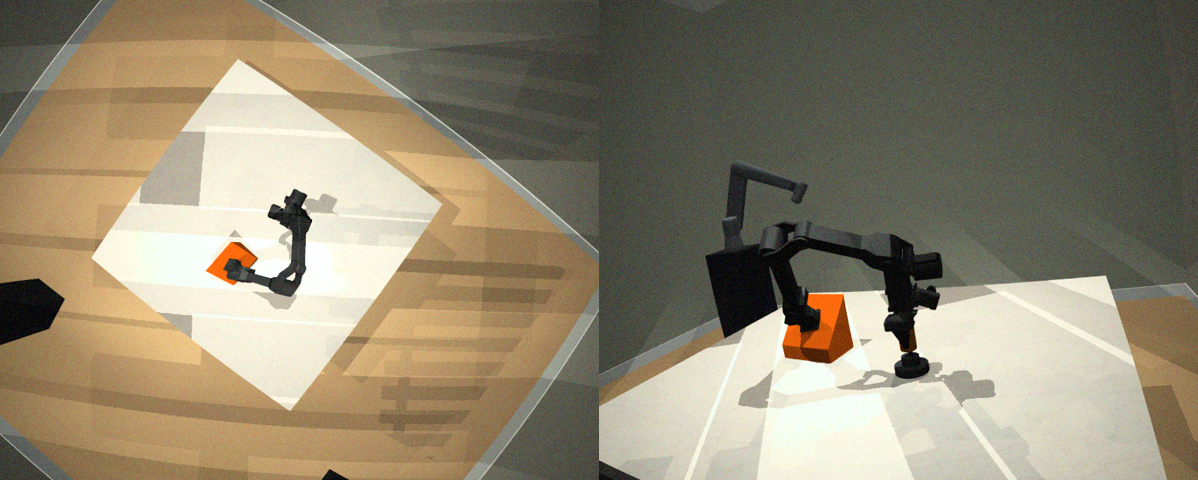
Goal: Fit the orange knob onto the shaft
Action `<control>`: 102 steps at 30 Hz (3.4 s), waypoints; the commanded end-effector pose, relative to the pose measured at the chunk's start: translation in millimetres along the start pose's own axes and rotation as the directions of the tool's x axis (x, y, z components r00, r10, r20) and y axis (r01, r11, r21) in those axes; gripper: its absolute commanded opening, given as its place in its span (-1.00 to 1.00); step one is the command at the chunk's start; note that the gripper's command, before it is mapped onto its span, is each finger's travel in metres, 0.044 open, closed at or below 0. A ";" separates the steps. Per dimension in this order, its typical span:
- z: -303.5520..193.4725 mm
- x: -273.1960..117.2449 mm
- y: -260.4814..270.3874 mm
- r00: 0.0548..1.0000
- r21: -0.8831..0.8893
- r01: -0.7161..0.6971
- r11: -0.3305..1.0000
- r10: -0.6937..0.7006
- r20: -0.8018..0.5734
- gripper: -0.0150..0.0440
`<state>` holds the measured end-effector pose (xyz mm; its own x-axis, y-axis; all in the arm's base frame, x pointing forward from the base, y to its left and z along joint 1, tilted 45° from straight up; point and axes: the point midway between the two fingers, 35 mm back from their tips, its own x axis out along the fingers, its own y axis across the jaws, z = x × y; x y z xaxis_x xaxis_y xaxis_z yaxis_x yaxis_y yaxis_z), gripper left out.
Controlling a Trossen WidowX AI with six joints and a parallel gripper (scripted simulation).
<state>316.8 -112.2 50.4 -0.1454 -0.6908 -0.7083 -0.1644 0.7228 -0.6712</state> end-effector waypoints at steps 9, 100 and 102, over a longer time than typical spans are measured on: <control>0.6 -4.4 -1.3 1.000 -0.001 0.004 1.000 -0.004 0.001 -0.49; 0.5 0.7 -0.8 1.000 -0.408 0.004 0.913 -0.005 0.001 -0.49; 0.5 -0.6 -0.8 1.000 -0.408 0.004 0.913 -0.005 0.001 -0.49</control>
<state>317.1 -112.6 50.5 -0.1453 -0.6914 -0.7077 -0.5470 0.6522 -0.5248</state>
